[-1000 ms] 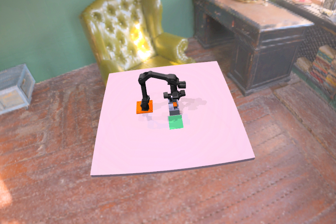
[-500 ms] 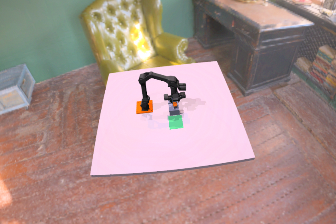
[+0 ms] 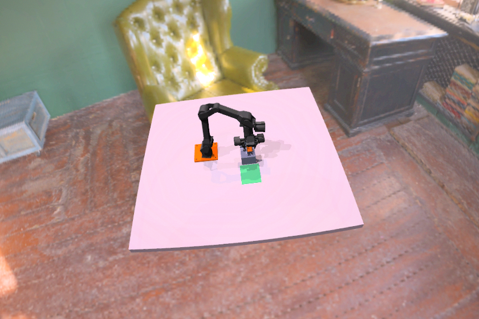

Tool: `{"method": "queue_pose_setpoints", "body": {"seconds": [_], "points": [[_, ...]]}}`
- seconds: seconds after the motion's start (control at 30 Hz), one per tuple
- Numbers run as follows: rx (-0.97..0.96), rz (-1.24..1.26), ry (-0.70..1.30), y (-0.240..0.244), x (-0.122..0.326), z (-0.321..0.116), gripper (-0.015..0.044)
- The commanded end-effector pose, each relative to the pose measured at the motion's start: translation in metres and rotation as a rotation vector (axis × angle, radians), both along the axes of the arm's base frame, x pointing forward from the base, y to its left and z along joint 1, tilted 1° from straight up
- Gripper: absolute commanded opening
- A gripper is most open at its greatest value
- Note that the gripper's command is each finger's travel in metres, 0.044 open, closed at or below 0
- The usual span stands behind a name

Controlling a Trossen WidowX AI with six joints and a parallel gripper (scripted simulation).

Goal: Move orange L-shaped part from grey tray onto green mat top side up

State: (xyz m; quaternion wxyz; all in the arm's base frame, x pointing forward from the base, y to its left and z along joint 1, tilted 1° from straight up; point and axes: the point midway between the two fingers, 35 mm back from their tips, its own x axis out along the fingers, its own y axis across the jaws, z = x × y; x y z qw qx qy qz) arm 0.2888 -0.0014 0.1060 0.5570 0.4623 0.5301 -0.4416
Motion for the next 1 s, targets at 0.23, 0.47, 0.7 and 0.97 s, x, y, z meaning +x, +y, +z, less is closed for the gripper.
{"method": "queue_pose_setpoints", "body": {"seconds": [0.23, 0.47, 0.7, 0.97], "points": [[0.000, 0.000, 0.001, 0.000, 0.000, -0.001, 0.0135], [0.000, 0.000, 0.001, 0.000, 0.000, -0.001, 0.0089], [0.000, 0.000, 0.001, 0.000, 0.000, -0.001, 0.0000], [0.000, -0.002, 0.002, 0.000, -0.001, 0.006, 0.0000]]}}
